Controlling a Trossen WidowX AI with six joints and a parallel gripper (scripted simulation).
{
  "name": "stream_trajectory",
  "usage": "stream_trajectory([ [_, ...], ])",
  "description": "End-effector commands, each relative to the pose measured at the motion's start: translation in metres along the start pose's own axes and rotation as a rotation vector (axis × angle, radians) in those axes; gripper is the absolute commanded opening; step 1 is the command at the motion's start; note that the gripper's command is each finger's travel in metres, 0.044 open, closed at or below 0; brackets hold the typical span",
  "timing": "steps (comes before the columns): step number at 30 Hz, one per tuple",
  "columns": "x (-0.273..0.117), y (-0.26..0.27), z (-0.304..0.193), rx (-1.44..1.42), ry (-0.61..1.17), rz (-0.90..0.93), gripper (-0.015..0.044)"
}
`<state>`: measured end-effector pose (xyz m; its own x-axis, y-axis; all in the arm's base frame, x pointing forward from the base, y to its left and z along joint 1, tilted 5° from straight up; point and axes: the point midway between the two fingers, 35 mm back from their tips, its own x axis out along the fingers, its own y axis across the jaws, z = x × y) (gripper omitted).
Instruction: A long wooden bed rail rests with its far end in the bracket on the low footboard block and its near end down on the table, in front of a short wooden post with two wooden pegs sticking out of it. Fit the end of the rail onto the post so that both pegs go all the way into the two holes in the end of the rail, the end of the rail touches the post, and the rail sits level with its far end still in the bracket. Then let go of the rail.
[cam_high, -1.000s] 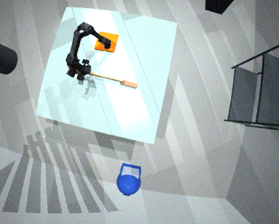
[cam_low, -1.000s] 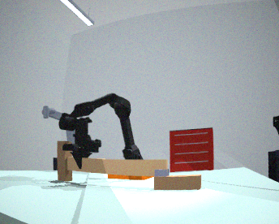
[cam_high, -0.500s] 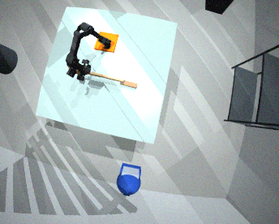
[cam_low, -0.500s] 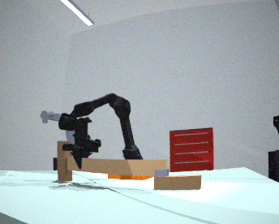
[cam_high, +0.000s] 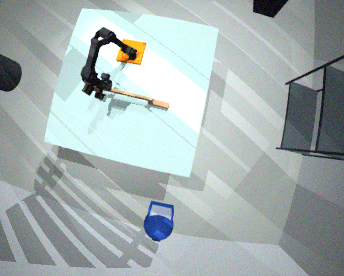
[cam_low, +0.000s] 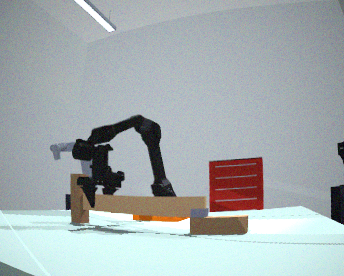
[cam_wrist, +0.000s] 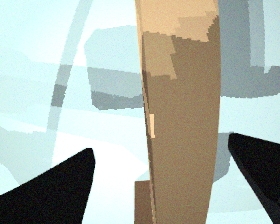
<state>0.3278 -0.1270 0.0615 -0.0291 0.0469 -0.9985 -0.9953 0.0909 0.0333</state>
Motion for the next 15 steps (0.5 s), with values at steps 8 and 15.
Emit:
stream_trajectory([
  [8,-0.030,0.000,0.030,0.002,0.000,-0.004,0.0440],
  [15,-0.030,0.000,0.030,0.002,0.000,-0.004,0.0440],
])
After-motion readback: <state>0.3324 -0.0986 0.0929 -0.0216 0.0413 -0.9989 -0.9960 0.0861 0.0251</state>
